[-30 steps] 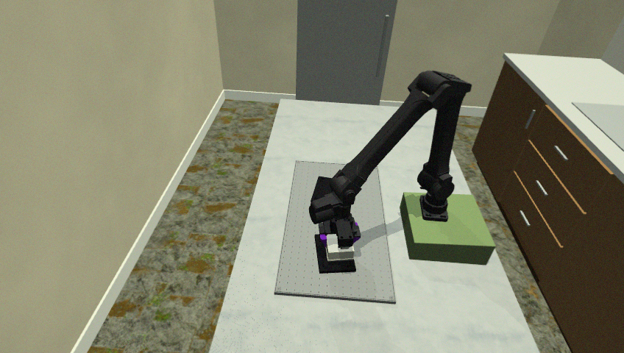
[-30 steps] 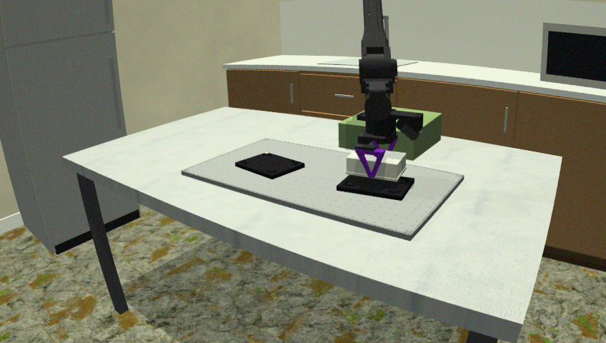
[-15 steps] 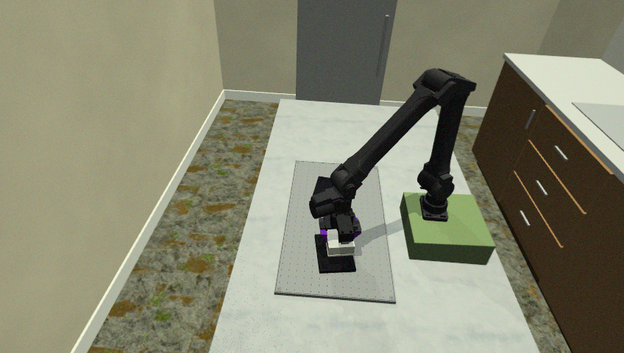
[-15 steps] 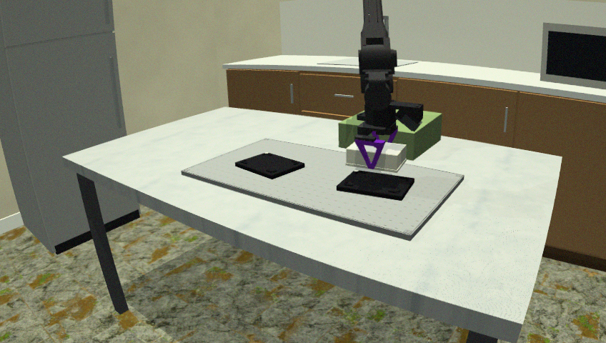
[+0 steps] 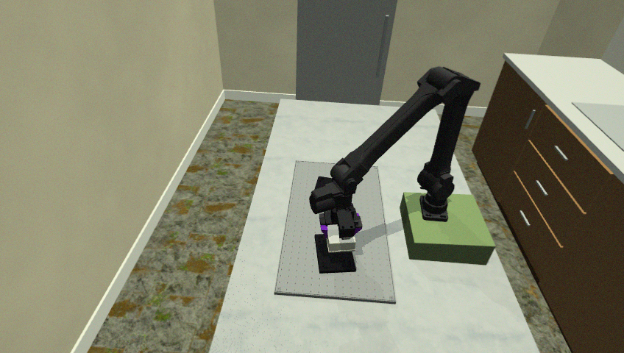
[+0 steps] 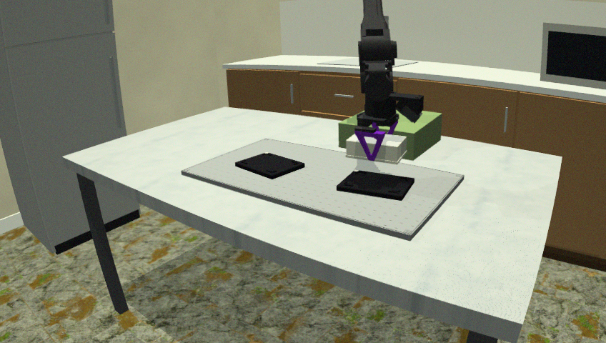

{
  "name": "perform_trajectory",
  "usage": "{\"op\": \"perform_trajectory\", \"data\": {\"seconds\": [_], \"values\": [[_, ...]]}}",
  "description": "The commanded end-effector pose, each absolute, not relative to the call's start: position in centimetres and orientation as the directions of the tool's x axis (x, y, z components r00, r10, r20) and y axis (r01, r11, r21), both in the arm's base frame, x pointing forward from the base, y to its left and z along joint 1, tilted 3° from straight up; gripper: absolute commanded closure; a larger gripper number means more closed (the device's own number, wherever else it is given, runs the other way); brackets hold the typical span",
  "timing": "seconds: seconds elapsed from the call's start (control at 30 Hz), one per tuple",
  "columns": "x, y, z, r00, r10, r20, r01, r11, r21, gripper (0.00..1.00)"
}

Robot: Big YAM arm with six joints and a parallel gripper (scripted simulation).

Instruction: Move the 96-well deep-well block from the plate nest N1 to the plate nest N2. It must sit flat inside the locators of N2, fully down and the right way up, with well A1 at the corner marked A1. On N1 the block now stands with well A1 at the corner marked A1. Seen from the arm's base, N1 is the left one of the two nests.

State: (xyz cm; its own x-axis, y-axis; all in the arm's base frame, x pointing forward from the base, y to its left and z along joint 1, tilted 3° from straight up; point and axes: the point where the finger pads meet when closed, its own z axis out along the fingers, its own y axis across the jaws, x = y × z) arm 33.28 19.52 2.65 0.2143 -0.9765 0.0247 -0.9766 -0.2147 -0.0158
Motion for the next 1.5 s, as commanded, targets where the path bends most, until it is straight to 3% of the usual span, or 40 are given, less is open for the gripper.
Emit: {"op": "perform_trajectory", "data": {"seconds": [0.0,1.47], "values": [[35.98,21.64,6.88,0.212,-0.977,-0.009,-0.971,-0.210,-0.112,1.00],[36.05,21.65,7.85,0.212,-0.977,-0.011,-0.971,-0.209,-0.118,1.00]]}}
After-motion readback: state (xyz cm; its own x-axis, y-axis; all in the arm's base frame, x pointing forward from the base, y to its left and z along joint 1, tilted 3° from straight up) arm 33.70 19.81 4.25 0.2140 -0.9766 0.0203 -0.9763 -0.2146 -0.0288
